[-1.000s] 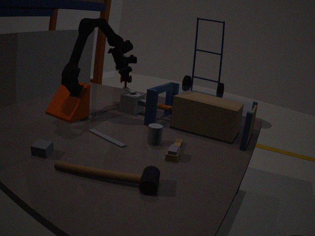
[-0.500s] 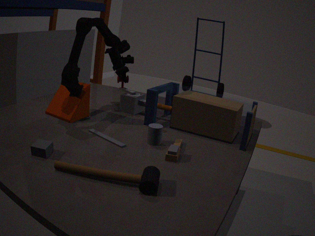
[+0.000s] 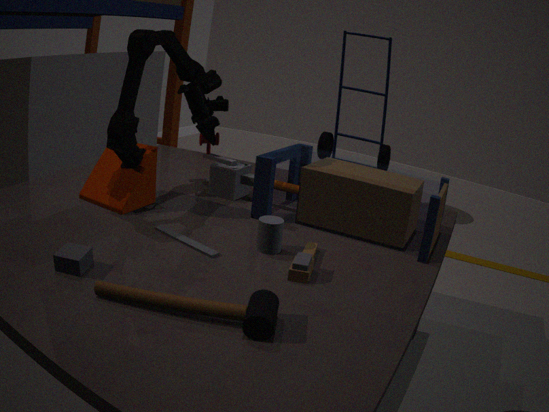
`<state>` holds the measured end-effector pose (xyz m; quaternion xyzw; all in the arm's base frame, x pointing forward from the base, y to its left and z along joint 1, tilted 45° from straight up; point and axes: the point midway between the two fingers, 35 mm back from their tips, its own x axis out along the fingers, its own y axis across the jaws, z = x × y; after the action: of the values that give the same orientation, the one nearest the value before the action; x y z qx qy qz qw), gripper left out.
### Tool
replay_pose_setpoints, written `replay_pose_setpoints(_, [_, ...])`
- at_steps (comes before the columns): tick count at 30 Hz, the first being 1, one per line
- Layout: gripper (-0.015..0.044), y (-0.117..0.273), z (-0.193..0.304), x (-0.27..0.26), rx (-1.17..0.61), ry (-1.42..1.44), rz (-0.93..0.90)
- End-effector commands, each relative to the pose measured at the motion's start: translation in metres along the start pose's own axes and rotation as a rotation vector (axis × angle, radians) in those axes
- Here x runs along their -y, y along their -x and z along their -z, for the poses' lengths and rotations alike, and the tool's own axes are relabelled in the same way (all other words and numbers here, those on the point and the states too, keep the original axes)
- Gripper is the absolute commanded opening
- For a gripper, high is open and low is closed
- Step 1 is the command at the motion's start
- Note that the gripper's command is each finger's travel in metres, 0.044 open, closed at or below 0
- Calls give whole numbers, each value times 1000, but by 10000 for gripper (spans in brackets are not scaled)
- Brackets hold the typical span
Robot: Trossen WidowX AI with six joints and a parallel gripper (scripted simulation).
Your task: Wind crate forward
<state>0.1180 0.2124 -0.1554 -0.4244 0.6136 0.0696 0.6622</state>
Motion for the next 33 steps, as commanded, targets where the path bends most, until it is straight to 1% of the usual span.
replay_pose_setpoints(1, [0,2,12,8,-19,11,13])
replay_pose_setpoints(15, [0,7,23,22,-20,11,15])
replay_pose_setpoints(22, [0,13,34,45,-21,12,17])
replay_pose_setpoints(33, [0,15,38,59,-22,12,18])
